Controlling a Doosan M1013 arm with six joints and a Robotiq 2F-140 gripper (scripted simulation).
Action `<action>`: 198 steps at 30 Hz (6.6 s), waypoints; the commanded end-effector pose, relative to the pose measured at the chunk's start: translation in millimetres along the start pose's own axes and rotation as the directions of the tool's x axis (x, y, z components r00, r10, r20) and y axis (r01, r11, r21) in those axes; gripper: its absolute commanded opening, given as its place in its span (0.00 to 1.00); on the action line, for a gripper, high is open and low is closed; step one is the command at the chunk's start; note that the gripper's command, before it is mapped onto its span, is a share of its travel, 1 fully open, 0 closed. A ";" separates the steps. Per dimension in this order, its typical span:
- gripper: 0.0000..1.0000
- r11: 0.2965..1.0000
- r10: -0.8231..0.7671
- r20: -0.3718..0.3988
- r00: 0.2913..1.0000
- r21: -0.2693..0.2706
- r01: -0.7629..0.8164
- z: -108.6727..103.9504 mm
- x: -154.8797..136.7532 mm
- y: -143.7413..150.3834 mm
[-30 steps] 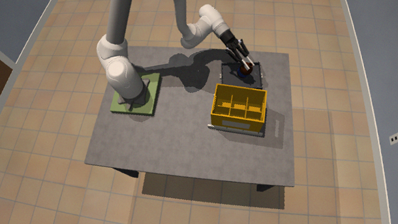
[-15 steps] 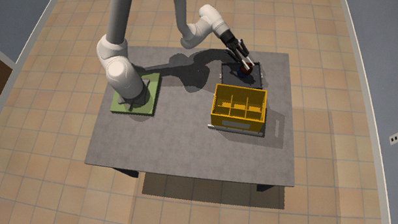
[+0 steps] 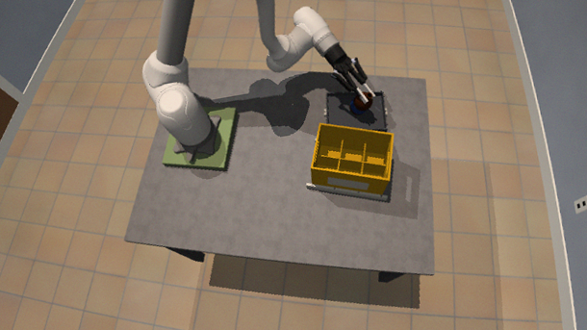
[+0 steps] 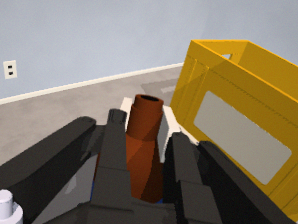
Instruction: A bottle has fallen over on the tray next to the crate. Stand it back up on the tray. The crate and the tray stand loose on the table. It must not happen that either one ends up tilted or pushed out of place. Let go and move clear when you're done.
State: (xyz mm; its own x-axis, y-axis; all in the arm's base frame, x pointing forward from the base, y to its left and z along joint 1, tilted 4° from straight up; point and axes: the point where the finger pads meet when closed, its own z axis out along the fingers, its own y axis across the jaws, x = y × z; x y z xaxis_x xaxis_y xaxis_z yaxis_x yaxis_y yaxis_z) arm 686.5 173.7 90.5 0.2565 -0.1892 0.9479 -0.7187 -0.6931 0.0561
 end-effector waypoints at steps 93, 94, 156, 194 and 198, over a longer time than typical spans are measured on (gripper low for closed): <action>0.10 1.000 -0.002 0.000 1.000 0.002 0.002 2.0 -3.1 -0.1; 0.10 1.000 -0.002 0.000 1.000 0.002 0.002 2.0 -3.1 -0.1; 1.00 1.000 -0.002 0.000 1.000 0.002 0.002 2.0 -3.1 -0.1; 1.00 1.000 -0.002 0.000 1.000 0.002 0.002 2.0 -3.1 -0.1; 1.00 1.000 -0.002 0.000 1.000 0.002 0.002 2.0 -3.1 -0.1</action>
State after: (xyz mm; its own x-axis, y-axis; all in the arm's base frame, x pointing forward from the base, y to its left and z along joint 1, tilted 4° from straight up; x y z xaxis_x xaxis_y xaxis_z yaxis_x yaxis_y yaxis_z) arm 686.4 173.5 88.9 0.2566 -0.1889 0.9479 -0.7185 -0.6933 0.0564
